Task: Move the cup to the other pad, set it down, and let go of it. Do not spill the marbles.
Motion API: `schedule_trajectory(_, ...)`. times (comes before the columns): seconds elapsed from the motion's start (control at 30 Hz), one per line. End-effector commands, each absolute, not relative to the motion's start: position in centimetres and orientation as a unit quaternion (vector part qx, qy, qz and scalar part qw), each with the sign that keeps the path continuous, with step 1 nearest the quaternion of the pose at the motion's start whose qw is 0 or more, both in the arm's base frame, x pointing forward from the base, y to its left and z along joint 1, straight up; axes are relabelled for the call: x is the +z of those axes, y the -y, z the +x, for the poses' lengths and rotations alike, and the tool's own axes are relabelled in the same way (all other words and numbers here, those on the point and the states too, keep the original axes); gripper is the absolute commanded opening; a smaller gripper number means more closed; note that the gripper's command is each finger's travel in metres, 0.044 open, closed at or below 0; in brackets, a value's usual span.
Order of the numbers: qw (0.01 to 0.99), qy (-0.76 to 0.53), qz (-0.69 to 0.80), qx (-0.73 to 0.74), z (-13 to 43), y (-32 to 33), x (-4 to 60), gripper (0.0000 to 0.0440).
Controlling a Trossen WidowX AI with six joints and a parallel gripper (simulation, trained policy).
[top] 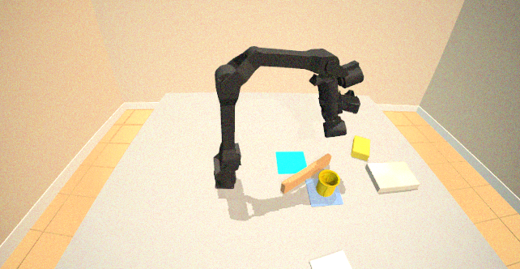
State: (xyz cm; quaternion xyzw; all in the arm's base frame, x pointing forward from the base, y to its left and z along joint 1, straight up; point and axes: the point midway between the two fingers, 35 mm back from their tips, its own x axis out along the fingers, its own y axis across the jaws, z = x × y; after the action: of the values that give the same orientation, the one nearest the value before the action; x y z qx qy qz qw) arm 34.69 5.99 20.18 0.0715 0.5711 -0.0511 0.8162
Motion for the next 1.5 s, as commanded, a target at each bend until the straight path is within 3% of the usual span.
schedule_trajectory(0.0,0.805,-0.588,0.058,-0.055,34.6,-5.4,19.7,0.0117)
schedule_trajectory(0.5,0.745,-0.664,0.01,-0.063,33.8,-2.2,16.9,0.0104)
schedule_trajectory(1.47,0.684,-0.728,-0.044,-0.032,32.8,2.1,8.4,0.0159)
